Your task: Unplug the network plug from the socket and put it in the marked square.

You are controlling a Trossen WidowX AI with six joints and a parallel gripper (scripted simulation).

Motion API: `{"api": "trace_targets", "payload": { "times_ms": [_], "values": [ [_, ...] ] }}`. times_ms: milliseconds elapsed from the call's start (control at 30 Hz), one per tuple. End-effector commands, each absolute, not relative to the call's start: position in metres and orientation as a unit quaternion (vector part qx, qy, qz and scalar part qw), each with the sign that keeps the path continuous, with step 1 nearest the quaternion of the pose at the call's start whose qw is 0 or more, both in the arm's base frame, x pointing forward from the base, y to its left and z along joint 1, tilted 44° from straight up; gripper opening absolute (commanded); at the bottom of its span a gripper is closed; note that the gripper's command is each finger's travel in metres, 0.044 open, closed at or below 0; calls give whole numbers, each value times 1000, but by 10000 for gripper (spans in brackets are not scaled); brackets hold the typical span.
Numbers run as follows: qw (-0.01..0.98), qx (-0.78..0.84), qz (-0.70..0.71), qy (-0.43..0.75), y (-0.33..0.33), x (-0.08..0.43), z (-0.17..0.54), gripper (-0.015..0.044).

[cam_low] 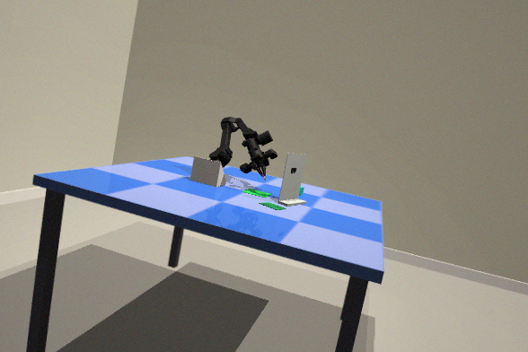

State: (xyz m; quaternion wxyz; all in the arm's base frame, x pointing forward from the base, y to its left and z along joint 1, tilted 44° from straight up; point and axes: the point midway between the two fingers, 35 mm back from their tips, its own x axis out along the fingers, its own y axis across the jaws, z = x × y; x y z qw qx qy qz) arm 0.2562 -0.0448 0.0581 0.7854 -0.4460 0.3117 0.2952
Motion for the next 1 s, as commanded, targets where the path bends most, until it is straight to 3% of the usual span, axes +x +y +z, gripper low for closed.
{"api": "trace_targets", "payload": {
  "times_ms": [0,633,967],
  "values": [
    [783,-441,327,292,-41,253,56,0],
    [807,-381,432,132,-23,235,63,0],
    [808,-379,433,126,-20,235,60,0]
  ]
}}
